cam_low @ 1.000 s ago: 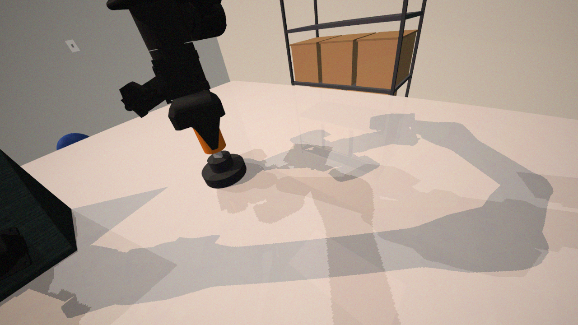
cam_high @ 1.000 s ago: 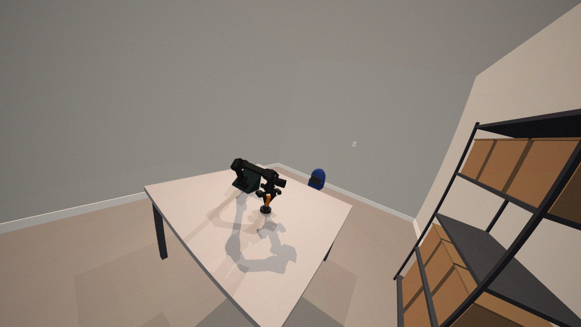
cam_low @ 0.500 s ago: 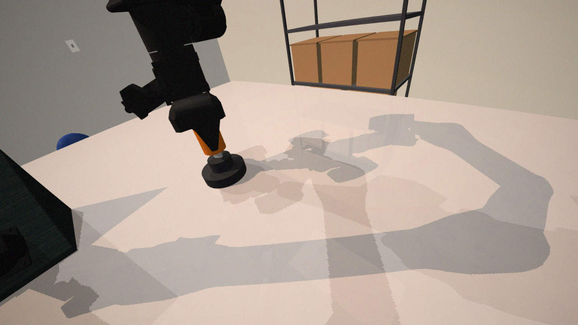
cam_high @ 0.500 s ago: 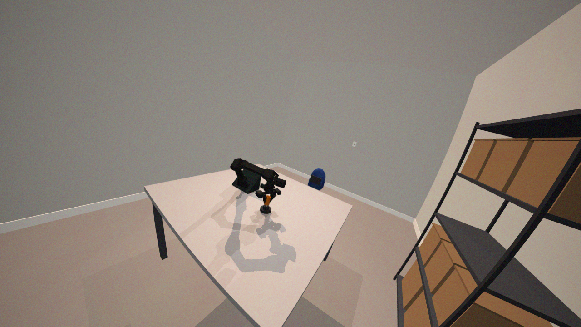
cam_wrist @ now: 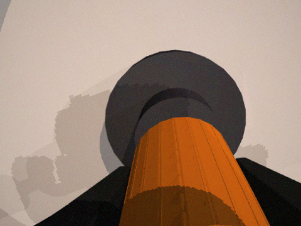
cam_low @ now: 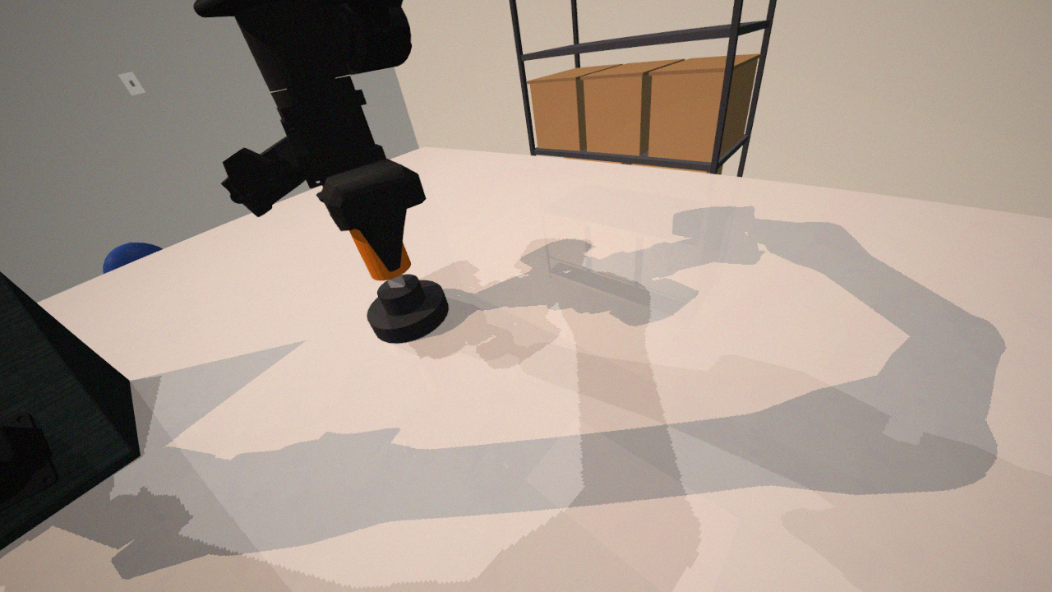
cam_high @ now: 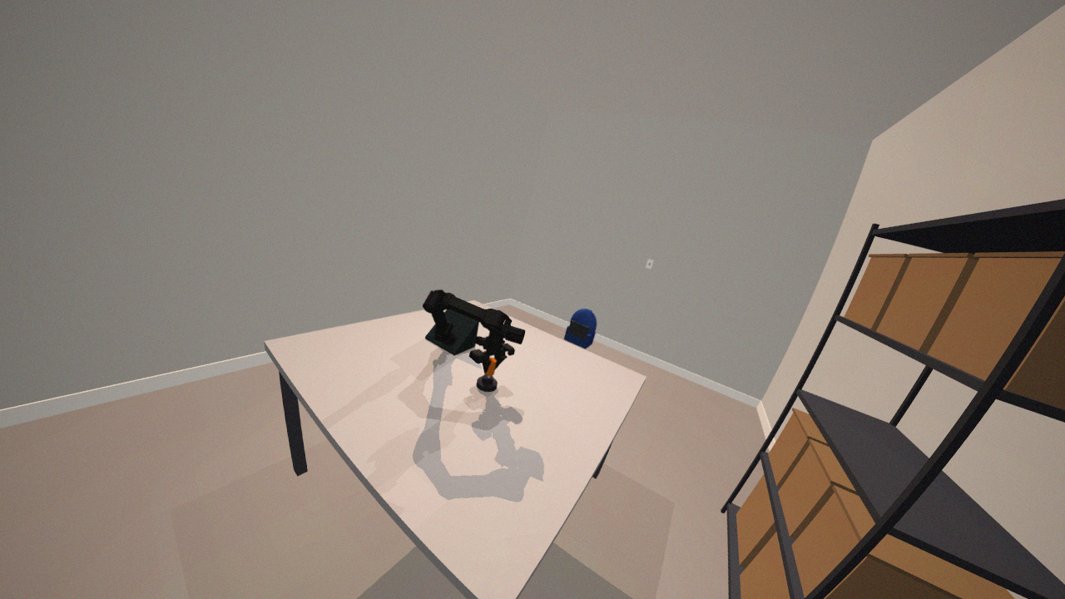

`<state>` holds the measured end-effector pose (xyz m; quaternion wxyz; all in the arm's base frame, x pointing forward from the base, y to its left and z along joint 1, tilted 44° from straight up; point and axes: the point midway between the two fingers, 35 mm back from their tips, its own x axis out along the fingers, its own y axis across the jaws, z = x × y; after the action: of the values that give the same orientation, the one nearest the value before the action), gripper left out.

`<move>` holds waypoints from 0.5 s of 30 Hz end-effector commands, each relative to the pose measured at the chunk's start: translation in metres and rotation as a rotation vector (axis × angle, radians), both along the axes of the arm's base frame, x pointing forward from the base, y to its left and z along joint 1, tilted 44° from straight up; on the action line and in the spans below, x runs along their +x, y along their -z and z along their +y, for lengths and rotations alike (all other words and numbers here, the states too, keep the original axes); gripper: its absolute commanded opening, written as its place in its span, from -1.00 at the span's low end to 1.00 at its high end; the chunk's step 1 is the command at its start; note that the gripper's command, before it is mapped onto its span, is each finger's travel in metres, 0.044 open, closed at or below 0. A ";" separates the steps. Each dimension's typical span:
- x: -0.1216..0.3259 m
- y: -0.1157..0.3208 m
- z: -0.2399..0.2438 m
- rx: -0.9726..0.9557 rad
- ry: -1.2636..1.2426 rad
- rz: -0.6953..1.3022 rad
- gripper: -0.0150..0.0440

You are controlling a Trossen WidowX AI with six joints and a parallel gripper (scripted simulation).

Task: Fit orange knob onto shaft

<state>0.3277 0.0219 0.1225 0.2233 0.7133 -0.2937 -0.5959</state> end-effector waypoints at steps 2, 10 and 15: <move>0.001 -0.001 0.001 -0.004 -0.049 0.040 -0.49; 0.000 0.001 -0.001 -0.004 -0.049 0.040 -0.49; 0.000 0.003 -0.001 -0.004 -0.049 0.040 -0.49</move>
<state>0.3272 0.0204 0.1209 0.2432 0.7073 -0.2758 -0.6037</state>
